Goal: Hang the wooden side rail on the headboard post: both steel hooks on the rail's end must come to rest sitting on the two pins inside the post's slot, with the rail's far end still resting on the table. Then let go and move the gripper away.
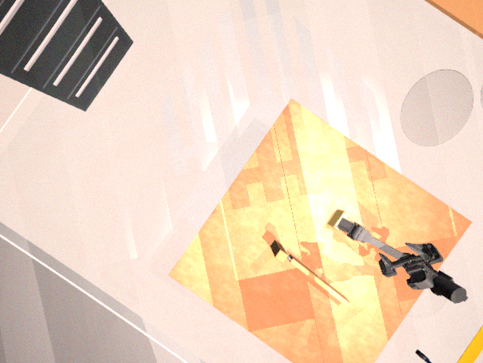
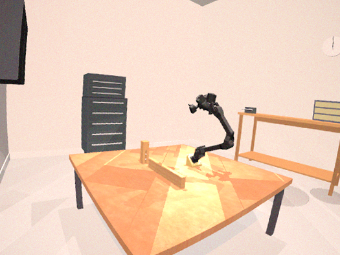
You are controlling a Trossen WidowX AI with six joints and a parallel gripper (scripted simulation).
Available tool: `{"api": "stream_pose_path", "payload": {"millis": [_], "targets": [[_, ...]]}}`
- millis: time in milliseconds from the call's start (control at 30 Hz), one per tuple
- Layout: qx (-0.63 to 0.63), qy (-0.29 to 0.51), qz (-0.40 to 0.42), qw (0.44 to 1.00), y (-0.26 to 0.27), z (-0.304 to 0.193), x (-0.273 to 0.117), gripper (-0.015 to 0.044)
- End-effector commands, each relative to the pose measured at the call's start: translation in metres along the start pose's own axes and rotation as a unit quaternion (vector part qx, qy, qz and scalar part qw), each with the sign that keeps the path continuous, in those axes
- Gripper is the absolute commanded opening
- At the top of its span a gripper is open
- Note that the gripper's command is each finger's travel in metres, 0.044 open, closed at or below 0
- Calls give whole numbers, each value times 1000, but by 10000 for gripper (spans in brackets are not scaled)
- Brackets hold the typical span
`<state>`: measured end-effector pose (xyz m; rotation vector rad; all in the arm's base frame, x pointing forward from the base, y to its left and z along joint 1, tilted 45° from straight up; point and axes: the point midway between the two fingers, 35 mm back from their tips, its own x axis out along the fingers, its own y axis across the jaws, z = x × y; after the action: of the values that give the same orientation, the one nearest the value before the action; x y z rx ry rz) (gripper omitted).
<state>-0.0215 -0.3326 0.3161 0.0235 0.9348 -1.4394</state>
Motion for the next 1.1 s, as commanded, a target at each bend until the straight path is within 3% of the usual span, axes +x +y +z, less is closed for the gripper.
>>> {"api": "stream_pose_path", "payload": {"millis": [0, 333, 567, 833, 1067], "targets": [[20, -15, 36, 999, 28, 4, 31, 440], [85, -51, 155, 983, 131, -3, 111, 440], [130, -58, 239, 961, 210, -32, 144, 440], [179, -45, 341, 922, 298, -86, 146, 440], [218, -13, 431, 876, 358, -146, 115, 440]]}}
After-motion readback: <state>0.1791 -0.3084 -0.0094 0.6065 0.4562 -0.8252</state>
